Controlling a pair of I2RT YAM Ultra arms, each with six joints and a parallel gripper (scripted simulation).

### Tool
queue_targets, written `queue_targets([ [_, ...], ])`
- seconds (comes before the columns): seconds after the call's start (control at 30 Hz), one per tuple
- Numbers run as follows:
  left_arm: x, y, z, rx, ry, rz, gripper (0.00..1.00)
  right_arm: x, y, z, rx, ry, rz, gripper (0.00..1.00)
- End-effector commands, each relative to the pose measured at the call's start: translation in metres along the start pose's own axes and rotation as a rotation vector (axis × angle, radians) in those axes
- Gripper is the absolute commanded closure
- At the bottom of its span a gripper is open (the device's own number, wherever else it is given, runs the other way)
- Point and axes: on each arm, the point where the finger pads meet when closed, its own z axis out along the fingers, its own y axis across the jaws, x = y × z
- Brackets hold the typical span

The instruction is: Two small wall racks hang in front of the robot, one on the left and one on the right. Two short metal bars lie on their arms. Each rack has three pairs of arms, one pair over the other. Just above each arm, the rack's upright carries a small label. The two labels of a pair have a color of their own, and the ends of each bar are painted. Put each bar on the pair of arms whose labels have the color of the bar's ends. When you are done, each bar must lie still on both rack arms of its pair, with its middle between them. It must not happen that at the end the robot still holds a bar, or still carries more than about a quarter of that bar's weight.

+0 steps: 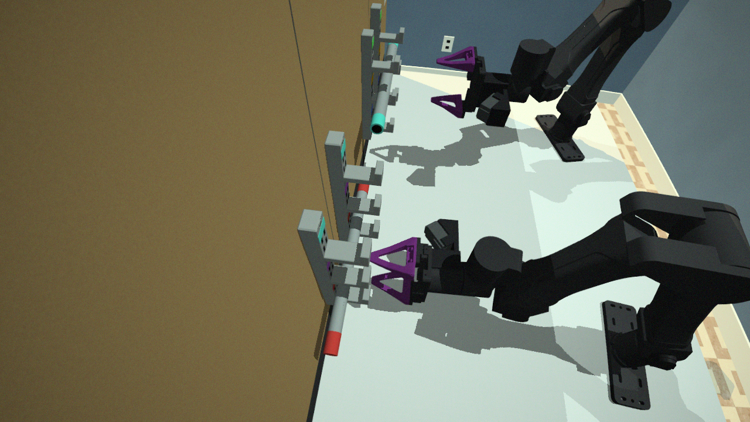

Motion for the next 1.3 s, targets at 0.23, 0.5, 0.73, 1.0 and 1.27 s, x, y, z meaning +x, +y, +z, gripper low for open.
queue_targets([
  [0.23, -0.004, 0.027, -0.016, -0.053, -0.004, -0.018, 0.0, -0.003, -0.01, -0.001, 0.037, -0.005, 0.027, 0.0],
  [0.5, -0.004, 0.03, -0.023, -0.053, -0.004, -0.018, 0.0, -0.003, -0.01, -0.001, 0.037, -0.005, 0.027, 0.0],
  [0.73, -0.004, 0.034, -0.032, -0.053, -0.004, -0.018, 0.0, -0.003, -0.01, -0.001, 0.037, -0.005, 0.027, 0.0],
  [1.0, -0.003, 0.038, -0.04, -0.053, -0.004, -0.018, 0.0, -0.003, -0.01, -0.001, 0.037, -0.005, 0.027, 0.0],
  [1.27, -0.003, 0.045, -0.045, -0.053, -0.004, -0.018, 0.0, -0.003, -0.01, -0.001, 0.037, -0.005, 0.027, 0.0],
])
